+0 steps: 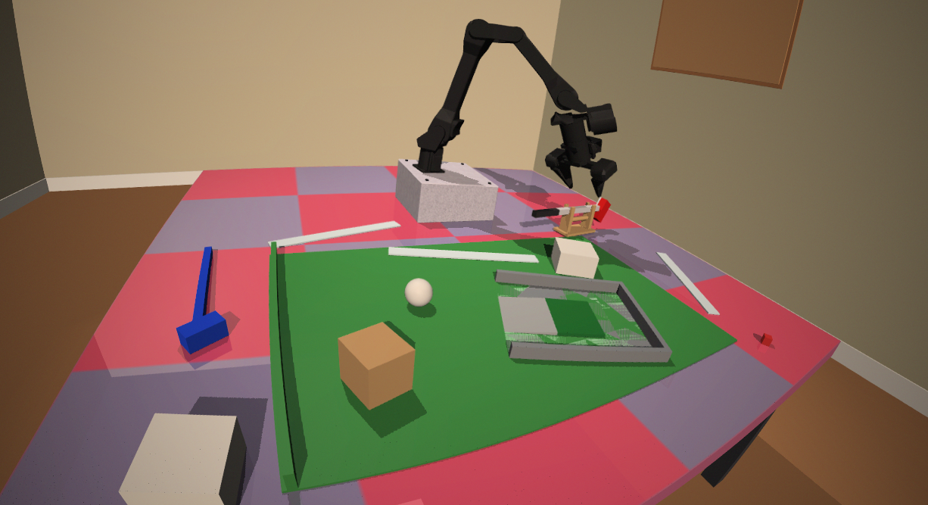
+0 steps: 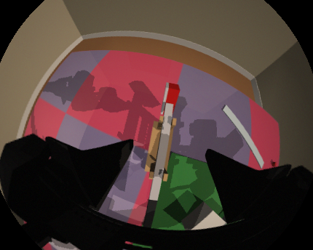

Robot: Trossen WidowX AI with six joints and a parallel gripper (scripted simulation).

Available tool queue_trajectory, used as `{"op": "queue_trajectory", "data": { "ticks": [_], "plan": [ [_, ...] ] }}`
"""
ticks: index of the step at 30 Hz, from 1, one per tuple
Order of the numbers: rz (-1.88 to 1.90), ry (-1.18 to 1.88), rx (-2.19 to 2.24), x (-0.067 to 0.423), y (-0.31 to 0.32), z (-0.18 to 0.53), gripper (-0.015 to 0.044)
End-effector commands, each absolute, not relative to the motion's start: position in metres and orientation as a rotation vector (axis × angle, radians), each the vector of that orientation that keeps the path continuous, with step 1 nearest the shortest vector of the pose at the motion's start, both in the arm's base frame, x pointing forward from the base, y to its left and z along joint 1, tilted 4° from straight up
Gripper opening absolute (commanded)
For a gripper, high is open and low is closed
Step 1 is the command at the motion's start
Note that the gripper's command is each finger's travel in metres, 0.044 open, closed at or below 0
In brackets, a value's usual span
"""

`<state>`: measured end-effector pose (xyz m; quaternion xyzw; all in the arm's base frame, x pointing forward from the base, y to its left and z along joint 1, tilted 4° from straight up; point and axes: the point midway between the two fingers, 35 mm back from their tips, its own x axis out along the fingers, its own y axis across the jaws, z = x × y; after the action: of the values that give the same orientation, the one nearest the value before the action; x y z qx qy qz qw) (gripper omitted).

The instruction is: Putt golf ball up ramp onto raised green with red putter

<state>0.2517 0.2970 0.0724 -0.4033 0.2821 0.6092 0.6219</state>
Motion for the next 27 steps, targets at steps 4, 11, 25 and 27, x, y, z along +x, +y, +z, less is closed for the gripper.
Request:
{"op": "queue_trajectory", "data": {
  "ticks": [4, 11, 25, 27],
  "plan": [
    [1.323, 0.889, -1.046, 0.259, 0.182, 0.058, 0.044],
    [1.32, 0.912, -1.053, 0.257, 0.173, 0.058, 0.044],
    [1.32, 0.912, -1.053, 0.259, 0.174, 0.022, 0.044],
    [1.32, 0.912, -1.053, 0.259, 0.175, 0.012, 0.044]
  ]
}}
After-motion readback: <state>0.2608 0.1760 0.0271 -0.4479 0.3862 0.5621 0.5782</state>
